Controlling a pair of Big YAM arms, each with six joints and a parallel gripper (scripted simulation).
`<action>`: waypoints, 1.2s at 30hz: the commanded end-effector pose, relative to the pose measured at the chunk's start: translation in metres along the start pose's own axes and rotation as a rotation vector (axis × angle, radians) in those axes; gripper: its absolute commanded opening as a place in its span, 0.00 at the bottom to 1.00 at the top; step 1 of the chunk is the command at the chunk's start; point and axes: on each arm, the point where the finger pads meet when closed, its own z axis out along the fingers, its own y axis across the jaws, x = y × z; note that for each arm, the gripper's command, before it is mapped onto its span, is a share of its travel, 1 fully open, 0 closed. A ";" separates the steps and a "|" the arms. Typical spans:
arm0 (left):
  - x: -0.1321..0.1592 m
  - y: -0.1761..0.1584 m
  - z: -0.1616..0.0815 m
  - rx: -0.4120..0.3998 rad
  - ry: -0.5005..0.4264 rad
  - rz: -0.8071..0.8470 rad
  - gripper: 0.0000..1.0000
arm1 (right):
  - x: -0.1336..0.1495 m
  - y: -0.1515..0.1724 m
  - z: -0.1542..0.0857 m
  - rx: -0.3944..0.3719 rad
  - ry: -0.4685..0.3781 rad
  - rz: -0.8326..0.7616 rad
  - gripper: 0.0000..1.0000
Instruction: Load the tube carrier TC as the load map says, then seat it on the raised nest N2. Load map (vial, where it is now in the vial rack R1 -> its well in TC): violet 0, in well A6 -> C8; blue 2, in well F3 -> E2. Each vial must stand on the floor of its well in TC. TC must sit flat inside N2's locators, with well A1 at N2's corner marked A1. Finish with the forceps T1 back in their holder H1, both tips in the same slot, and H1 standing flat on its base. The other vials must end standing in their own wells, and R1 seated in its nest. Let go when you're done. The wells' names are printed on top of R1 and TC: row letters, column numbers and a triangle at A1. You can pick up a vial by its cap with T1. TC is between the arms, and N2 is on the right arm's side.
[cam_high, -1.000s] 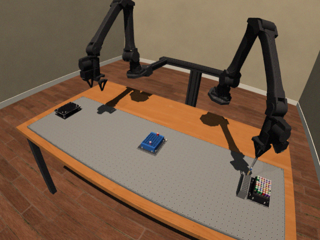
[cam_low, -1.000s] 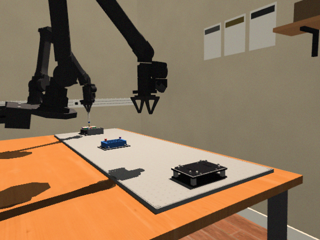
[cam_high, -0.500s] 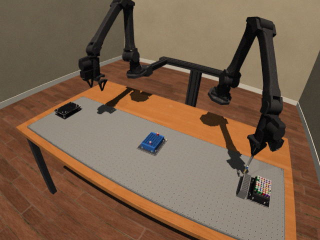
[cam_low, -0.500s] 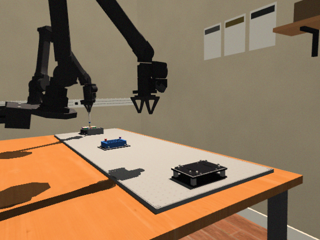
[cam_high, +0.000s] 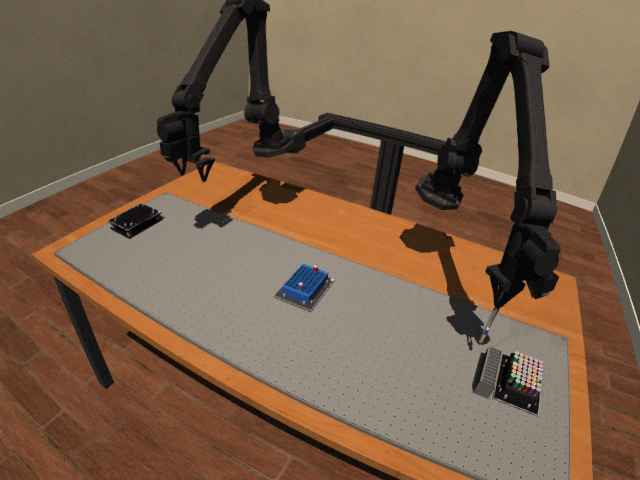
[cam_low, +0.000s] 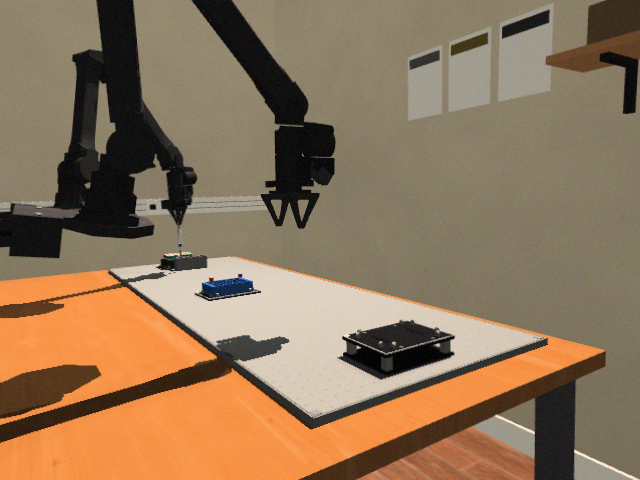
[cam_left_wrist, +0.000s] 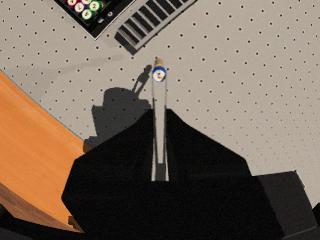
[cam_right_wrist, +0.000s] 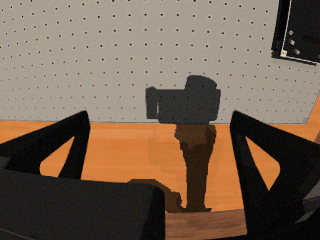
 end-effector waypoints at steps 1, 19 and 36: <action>0.000 -0.007 -0.002 0.006 -0.024 -0.010 0.09 | -0.033 -0.010 -0.019 0.015 -0.078 0.031 1.00; 0.020 -0.024 -0.005 0.008 -0.029 -0.011 0.09 | -0.033 -0.010 -0.019 0.015 -0.078 0.031 1.00; 0.040 -0.040 -0.006 0.009 -0.027 -0.011 0.09 | -0.033 -0.010 -0.019 0.015 -0.078 0.031 1.00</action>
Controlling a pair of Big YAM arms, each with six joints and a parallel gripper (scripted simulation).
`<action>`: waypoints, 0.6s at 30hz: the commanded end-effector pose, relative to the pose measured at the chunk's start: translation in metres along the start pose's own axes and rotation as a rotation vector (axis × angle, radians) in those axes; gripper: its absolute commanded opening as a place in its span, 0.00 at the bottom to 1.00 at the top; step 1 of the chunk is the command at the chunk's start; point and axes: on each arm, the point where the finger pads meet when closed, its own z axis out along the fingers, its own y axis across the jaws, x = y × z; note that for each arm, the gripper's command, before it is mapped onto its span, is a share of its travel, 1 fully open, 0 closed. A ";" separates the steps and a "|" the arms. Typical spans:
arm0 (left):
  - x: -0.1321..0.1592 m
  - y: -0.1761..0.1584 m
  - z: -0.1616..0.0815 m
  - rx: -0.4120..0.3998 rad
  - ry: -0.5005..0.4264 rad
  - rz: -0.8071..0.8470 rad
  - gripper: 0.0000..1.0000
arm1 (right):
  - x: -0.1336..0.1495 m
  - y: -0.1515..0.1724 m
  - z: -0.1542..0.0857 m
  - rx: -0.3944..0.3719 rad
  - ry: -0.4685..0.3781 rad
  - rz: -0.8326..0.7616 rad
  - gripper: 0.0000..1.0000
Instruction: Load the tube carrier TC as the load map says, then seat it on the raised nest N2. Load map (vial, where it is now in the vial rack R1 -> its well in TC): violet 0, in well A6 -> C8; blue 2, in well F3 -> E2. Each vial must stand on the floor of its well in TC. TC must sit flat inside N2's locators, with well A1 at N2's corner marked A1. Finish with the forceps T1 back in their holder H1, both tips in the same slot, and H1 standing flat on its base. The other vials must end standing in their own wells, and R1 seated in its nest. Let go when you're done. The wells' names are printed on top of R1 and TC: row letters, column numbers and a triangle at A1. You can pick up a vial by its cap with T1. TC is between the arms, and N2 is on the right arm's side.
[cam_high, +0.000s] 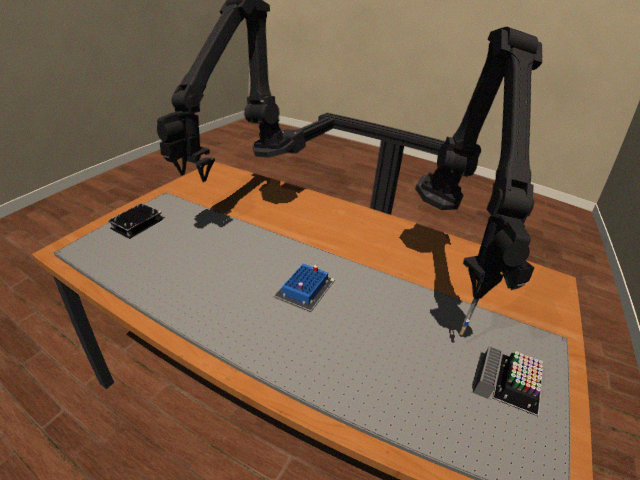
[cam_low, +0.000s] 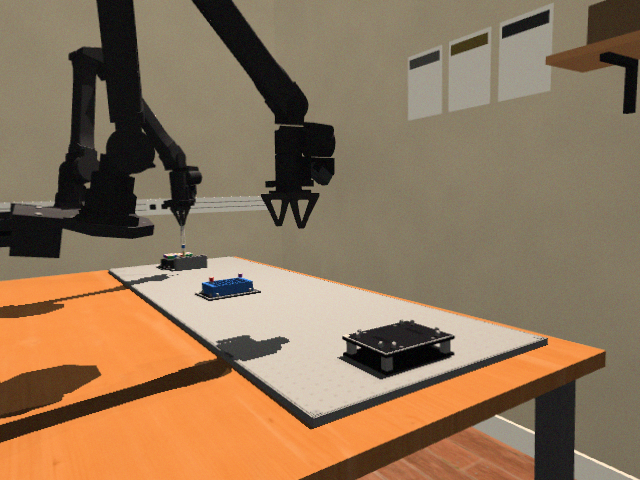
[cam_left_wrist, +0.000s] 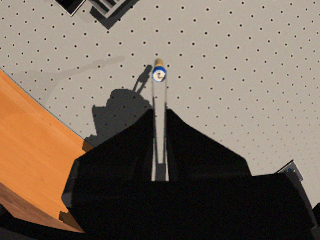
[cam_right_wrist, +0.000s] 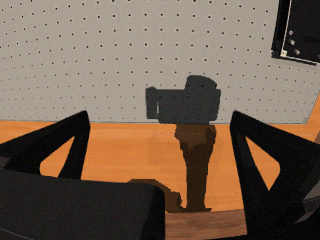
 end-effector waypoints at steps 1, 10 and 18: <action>-0.002 -0.007 -0.006 0.012 -0.033 -0.015 0.09 | -0.033 -0.010 -0.019 0.015 -0.078 0.031 1.00; 0.009 -0.014 -0.004 0.010 -0.025 -0.015 0.09 | -0.033 -0.010 -0.019 0.015 -0.078 0.031 1.00; 0.018 -0.022 -0.007 0.012 -0.031 -0.015 0.09 | -0.033 -0.010 -0.019 0.015 -0.078 0.031 1.00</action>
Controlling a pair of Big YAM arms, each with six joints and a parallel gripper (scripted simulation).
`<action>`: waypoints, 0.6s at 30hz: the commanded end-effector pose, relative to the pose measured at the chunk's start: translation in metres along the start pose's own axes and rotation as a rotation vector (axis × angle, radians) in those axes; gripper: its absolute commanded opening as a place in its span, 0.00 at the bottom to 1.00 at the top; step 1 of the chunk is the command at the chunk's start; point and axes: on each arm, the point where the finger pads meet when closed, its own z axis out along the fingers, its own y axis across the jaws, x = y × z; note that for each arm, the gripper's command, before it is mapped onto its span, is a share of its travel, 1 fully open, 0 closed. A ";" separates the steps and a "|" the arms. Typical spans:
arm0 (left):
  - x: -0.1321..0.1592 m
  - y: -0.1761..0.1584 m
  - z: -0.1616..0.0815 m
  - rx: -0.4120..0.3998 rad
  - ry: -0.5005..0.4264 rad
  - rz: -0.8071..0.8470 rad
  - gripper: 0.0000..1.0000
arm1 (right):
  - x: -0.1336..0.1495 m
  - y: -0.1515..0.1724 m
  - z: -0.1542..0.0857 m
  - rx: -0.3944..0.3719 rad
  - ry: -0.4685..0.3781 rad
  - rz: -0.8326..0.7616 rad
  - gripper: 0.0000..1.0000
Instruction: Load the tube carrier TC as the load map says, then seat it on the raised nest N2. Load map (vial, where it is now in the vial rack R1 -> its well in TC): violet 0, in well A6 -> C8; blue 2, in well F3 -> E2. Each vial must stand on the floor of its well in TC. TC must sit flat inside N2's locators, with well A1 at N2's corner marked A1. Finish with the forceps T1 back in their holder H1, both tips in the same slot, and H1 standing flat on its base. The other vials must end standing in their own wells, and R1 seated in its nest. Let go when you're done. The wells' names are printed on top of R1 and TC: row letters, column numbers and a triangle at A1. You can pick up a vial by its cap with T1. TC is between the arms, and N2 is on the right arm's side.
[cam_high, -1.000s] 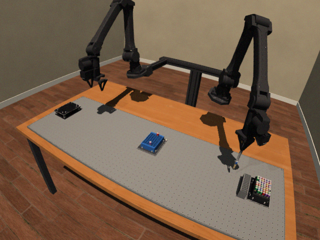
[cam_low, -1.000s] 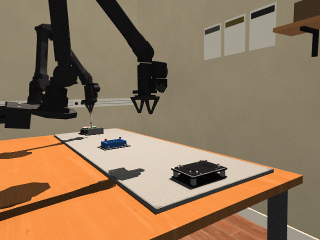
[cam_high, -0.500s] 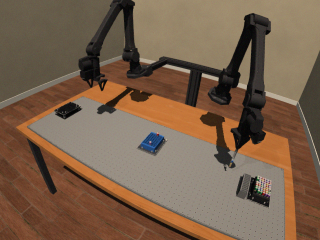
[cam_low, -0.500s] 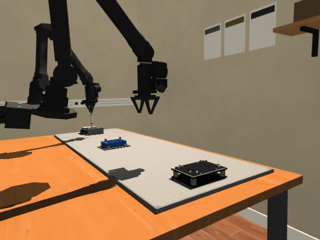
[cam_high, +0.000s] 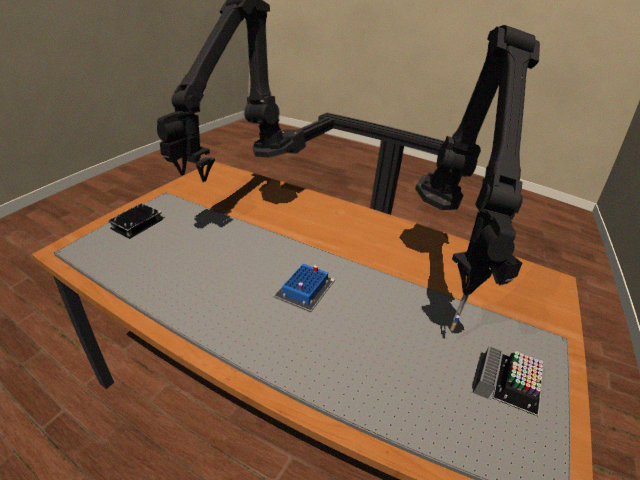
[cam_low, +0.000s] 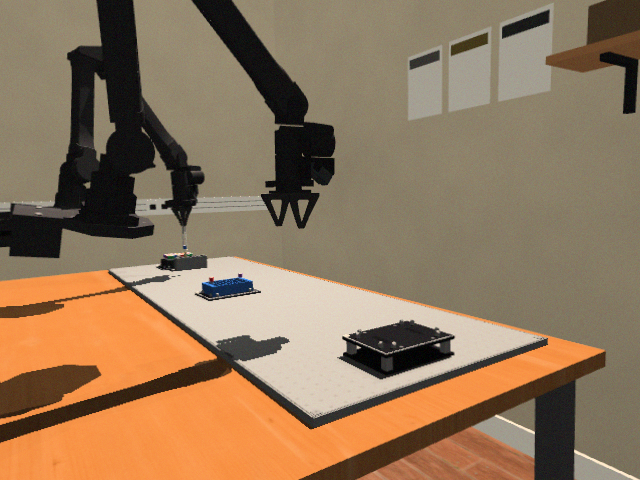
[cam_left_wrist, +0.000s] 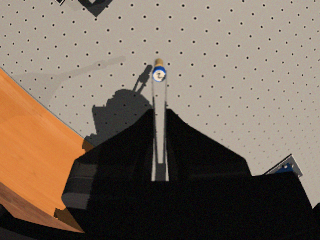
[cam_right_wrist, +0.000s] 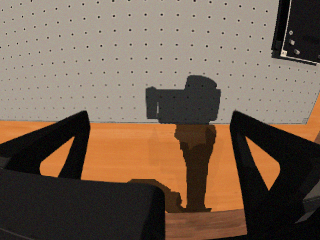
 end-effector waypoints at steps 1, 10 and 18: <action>-0.002 -0.007 -0.007 0.014 -0.035 -0.017 0.09 | -0.033 -0.010 -0.019 0.015 -0.078 0.031 1.00; 0.008 -0.014 -0.005 0.013 -0.028 -0.016 0.09 | -0.033 -0.010 -0.019 0.015 -0.078 0.031 1.00; 0.018 -0.023 -0.007 0.015 -0.031 -0.017 0.09 | -0.033 -0.010 -0.019 0.015 -0.078 0.031 1.00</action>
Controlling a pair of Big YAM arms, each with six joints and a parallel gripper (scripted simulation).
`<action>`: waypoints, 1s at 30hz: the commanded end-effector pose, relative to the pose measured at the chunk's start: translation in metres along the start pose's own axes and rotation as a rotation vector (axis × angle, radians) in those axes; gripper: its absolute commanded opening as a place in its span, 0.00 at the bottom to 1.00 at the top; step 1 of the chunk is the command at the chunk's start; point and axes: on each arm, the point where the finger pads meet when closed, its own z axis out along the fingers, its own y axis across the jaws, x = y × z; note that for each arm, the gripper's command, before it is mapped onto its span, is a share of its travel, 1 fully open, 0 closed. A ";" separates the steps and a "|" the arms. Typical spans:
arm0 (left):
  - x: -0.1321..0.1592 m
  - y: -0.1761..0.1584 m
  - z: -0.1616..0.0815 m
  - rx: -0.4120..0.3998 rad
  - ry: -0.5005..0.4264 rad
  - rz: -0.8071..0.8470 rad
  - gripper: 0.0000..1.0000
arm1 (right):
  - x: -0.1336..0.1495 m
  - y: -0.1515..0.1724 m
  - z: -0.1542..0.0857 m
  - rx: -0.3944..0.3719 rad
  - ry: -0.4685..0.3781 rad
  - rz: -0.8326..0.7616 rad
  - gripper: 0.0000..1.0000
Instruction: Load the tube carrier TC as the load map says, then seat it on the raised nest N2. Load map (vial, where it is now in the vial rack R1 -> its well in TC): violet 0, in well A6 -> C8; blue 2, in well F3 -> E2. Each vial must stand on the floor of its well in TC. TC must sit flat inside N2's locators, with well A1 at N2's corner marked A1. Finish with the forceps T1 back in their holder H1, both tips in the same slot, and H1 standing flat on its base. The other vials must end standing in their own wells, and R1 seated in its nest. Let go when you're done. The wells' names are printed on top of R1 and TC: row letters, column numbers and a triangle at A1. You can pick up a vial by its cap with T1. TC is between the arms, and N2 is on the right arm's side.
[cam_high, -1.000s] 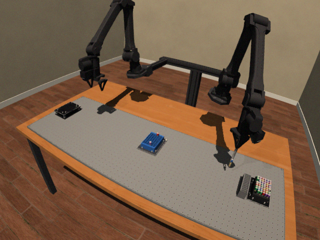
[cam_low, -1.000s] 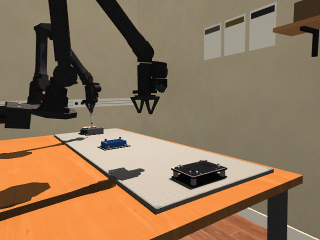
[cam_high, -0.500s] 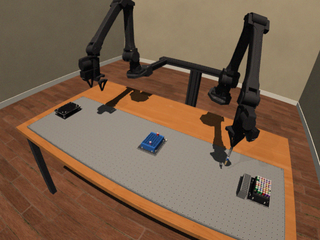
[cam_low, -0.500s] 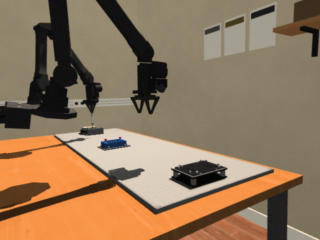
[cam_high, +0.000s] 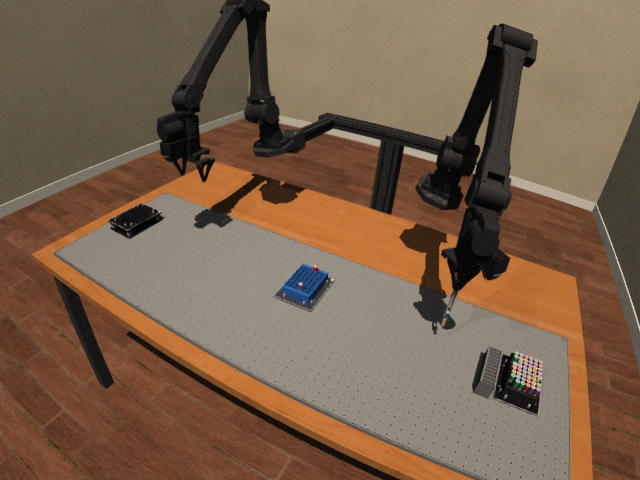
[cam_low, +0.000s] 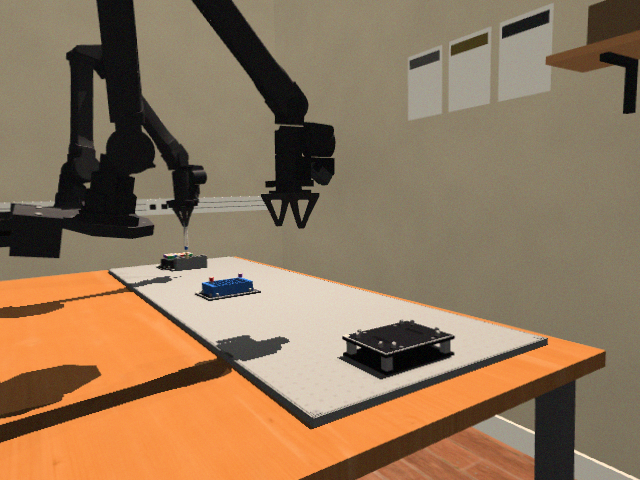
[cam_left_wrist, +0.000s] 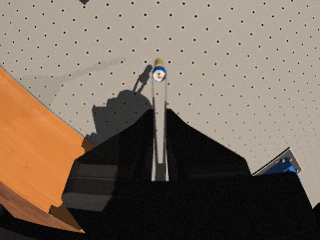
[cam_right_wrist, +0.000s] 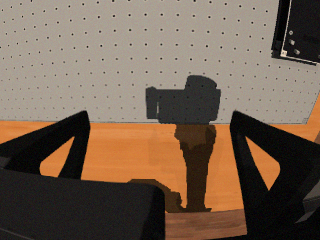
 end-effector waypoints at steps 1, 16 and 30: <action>-0.002 -0.007 -0.006 0.015 -0.032 -0.018 0.09 | -0.033 -0.010 -0.019 0.015 -0.078 0.031 1.00; 0.016 -0.021 -0.006 0.015 -0.029 -0.018 0.09 | -0.033 -0.010 -0.019 0.015 -0.078 0.031 1.00; 0.032 -0.033 -0.007 0.016 -0.027 -0.018 0.09 | -0.033 -0.010 -0.019 0.015 -0.078 0.031 1.00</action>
